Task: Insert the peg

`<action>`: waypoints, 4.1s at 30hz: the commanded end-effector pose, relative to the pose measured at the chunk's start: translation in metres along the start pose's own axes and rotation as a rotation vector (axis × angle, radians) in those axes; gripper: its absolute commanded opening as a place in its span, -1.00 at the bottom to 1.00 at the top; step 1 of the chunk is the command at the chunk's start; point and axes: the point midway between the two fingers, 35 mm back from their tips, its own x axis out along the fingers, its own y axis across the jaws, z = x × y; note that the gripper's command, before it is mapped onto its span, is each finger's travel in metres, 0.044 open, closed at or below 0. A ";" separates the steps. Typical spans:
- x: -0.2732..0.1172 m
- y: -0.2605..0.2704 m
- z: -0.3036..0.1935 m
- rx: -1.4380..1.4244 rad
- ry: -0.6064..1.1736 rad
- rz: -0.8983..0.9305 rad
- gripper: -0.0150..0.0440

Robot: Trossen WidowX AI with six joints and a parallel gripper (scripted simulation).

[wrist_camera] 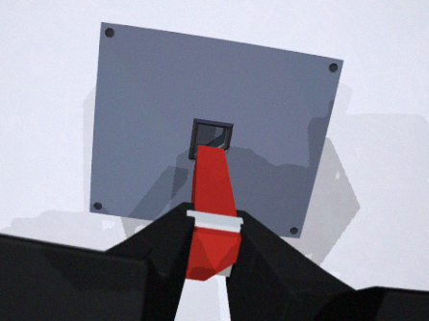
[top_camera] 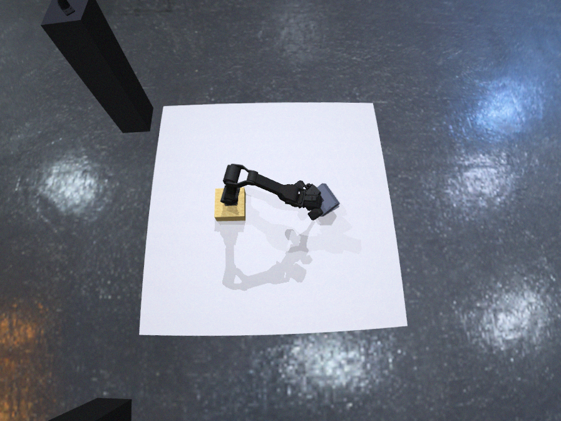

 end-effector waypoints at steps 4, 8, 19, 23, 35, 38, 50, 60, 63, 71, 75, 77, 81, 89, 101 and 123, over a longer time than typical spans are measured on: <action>0.006 -0.001 -0.002 -0.022 -0.017 0.004 -0.49; 0.008 -0.002 -0.002 -0.024 -0.020 0.004 -0.49; 0.021 -0.002 -0.002 -0.023 -0.020 0.002 -0.49; 0.027 -0.002 -0.002 -0.023 -0.021 0.002 -0.49; 0.026 -0.001 -0.001 -0.028 -0.025 0.002 -0.49; 0.026 -0.001 -0.001 -0.028 -0.025 0.002 -0.49; 0.030 -0.002 -0.001 -0.028 -0.026 0.002 -0.49; 0.034 -0.002 -0.002 -0.028 -0.026 0.002 -0.49; 0.035 -0.002 -0.002 -0.028 -0.026 0.002 -0.49; 0.037 -0.002 -0.002 -0.028 -0.026 0.002 -0.49; 0.039 -0.002 -0.002 -0.028 -0.026 0.002 -0.49; 0.040 -0.002 -0.002 -0.028 -0.026 0.002 -0.49; 0.041 -0.002 -0.001 -0.028 -0.026 0.002 -0.49; 0.045 -0.003 0.000 -0.028 -0.026 0.002 -0.49; 0.050 -0.002 0.000 -0.028 -0.026 0.002 -0.49; 0.059 -0.002 0.000 -0.028 -0.027 0.002 -0.49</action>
